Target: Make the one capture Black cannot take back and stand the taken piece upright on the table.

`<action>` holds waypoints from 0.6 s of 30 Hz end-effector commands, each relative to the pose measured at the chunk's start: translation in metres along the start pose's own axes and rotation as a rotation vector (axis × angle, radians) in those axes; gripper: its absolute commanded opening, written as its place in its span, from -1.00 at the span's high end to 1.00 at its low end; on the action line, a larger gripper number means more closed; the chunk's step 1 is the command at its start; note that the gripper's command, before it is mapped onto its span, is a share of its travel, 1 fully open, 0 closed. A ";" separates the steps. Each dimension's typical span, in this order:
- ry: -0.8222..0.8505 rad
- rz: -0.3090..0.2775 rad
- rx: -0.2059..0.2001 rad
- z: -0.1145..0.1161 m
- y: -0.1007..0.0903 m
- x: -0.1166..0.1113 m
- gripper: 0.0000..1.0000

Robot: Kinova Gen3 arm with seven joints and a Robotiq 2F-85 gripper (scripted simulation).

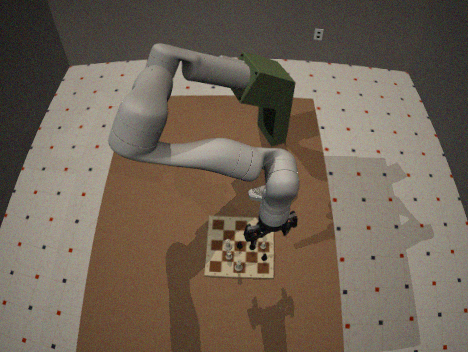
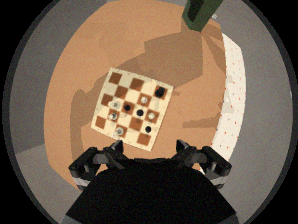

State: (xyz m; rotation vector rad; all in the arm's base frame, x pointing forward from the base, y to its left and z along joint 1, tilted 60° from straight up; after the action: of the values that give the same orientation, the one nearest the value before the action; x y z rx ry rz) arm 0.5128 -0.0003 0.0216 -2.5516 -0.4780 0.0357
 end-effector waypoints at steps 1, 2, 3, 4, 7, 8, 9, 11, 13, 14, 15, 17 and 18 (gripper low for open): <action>-0.005 -0.002 -0.006 0.000 -0.001 0.000 -1.00; -0.003 -0.002 -0.006 0.000 -0.001 0.000 -1.00; 0.000 -0.001 -0.006 0.000 -0.001 0.000 -1.00; 0.003 -0.001 -0.006 0.000 -0.001 0.000 -1.00; 0.017 0.001 -0.005 0.001 0.000 0.000 -1.00; 0.023 0.001 -0.005 0.001 0.000 -0.001 -1.00; 0.030 0.002 -0.005 0.001 0.000 -0.001 -1.00; 0.030 0.002 -0.005 0.001 0.000 -0.001 -1.00; 0.046 0.004 -0.005 0.001 0.001 -0.002 -1.00; 0.055 0.005 -0.005 0.001 0.001 -0.002 -1.00; 0.065 0.006 -0.005 0.001 0.001 -0.002 -1.00; 0.088 0.009 -0.005 0.002 0.002 -0.003 -1.00; 0.101 0.010 -0.005 0.002 0.002 -0.004 -1.00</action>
State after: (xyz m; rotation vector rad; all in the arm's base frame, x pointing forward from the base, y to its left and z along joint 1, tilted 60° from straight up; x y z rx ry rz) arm 0.5109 -0.0017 0.0198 -2.5469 -0.4438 -0.0495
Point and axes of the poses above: the point where the finger pads meet when closed, its own y axis out along the fingers, its own z axis across the jaws, x = y × z, the point moved 2 cm from there along -y, back along the fingers, and after that the axes turned 1 degree about -y, right-handed, at the moved point
